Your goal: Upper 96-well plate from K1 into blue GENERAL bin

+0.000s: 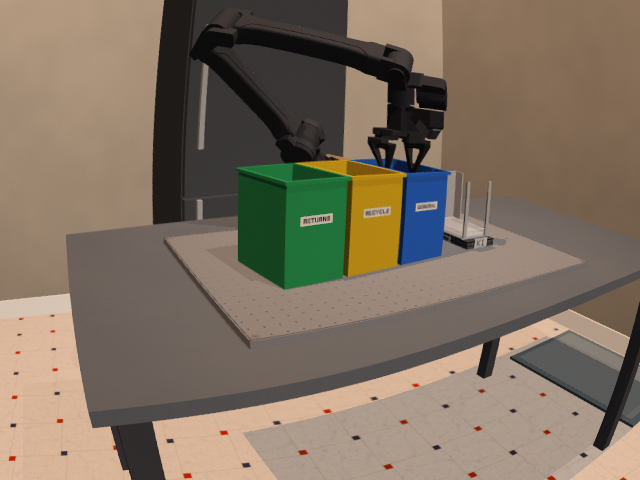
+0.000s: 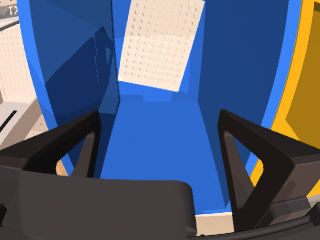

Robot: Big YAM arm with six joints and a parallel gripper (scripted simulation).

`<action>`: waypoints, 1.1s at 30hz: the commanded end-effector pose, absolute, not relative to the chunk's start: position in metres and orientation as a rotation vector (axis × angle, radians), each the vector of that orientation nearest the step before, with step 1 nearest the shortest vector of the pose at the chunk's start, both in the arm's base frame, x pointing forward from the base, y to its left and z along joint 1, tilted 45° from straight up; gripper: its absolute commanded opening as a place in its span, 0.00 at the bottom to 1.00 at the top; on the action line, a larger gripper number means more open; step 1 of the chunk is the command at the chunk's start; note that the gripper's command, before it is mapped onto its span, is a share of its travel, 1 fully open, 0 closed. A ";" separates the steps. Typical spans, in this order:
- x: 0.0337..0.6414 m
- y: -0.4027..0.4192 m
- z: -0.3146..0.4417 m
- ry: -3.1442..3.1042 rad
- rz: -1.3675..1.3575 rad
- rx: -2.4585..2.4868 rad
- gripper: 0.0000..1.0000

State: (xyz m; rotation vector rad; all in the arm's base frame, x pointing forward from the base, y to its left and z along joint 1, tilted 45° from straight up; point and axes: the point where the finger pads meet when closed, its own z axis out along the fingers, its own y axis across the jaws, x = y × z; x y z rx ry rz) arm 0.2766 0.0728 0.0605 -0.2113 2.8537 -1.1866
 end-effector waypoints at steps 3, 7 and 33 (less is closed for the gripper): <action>0.291 0.095 0.076 2.831 -1.136 -0.199 0.82; 0.291 0.097 0.080 2.829 -1.131 -0.197 0.82; 0.285 0.126 0.109 2.832 -1.125 -0.196 0.82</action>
